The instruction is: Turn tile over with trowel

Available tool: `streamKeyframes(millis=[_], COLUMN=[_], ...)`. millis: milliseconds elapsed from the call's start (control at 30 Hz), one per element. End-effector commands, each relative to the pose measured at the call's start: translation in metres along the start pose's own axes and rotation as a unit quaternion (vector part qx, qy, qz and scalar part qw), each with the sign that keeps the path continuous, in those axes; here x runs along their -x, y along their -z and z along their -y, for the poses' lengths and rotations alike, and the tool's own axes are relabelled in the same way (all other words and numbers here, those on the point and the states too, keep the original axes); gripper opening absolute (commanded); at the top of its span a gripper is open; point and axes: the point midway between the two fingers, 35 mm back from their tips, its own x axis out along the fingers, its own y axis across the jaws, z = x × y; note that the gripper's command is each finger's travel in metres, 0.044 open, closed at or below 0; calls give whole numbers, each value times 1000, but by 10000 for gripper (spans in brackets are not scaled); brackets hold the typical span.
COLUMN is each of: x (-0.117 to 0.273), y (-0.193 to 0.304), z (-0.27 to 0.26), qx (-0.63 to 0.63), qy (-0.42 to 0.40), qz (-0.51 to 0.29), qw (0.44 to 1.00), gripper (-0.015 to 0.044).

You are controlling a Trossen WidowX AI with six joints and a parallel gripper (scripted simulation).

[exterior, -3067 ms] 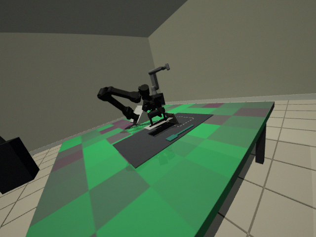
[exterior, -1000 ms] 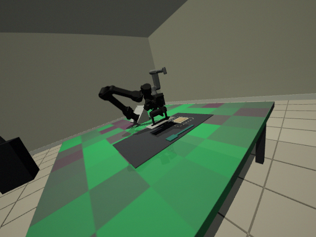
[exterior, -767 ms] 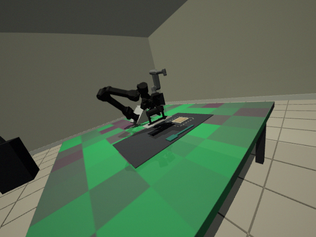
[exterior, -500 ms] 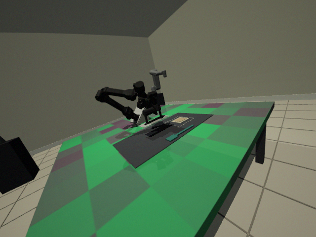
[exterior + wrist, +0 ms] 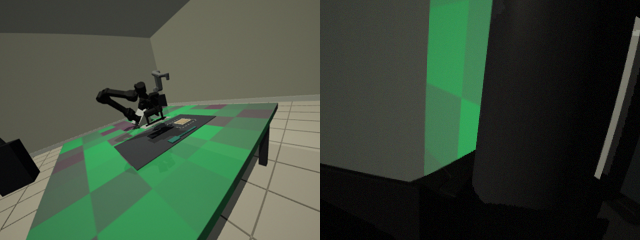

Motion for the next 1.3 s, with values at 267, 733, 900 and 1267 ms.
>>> streamKeyframes(millis=[267,733,900,1267], x=[2,0,0,-16], y=[1,0,-1,-24], z=[-5,-1,0,-1], qx=[-1,0,0,23], qy=[-6,-2,1,13], qz=[-4,-1,0,-24], qw=[1000,1000,1000,999], gripper=[0,0,0,0])
